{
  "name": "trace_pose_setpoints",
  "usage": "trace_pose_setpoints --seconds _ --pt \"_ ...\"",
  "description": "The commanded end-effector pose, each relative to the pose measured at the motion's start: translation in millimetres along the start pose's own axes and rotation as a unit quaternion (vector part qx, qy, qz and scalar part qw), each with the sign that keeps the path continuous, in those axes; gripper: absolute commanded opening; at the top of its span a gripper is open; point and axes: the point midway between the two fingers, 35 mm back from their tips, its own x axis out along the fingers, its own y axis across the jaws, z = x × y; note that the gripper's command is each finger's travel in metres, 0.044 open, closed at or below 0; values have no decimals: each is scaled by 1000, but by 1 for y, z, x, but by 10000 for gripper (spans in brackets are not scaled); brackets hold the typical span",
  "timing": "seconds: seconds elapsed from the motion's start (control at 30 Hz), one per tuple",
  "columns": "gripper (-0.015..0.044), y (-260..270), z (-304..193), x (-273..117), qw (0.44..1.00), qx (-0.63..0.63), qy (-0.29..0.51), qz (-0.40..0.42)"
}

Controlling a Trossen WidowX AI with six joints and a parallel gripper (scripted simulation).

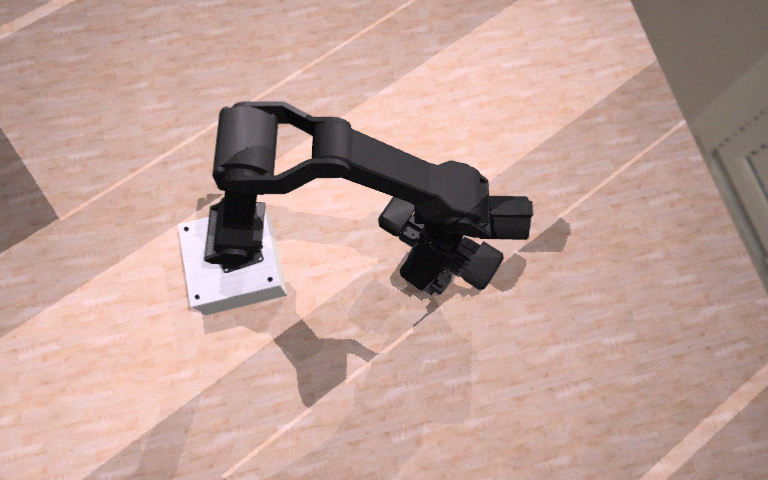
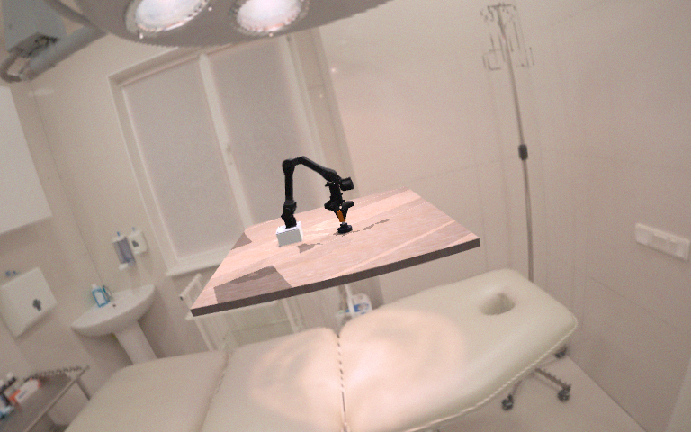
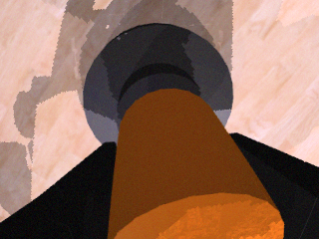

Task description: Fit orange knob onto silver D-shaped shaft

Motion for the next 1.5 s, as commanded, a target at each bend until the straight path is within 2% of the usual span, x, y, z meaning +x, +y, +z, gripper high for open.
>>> trace_pose_setpoints --seconds 0.0,0.23,0.47,1.47 --pt "0 -1 0 0 1000 2 0 0" --pt "0 -3 2 -5 1000 6 0 0" --pt "0 -2 1 -6 994 106 0 0" --pt "0 -1 0 0 994 106 0 0"
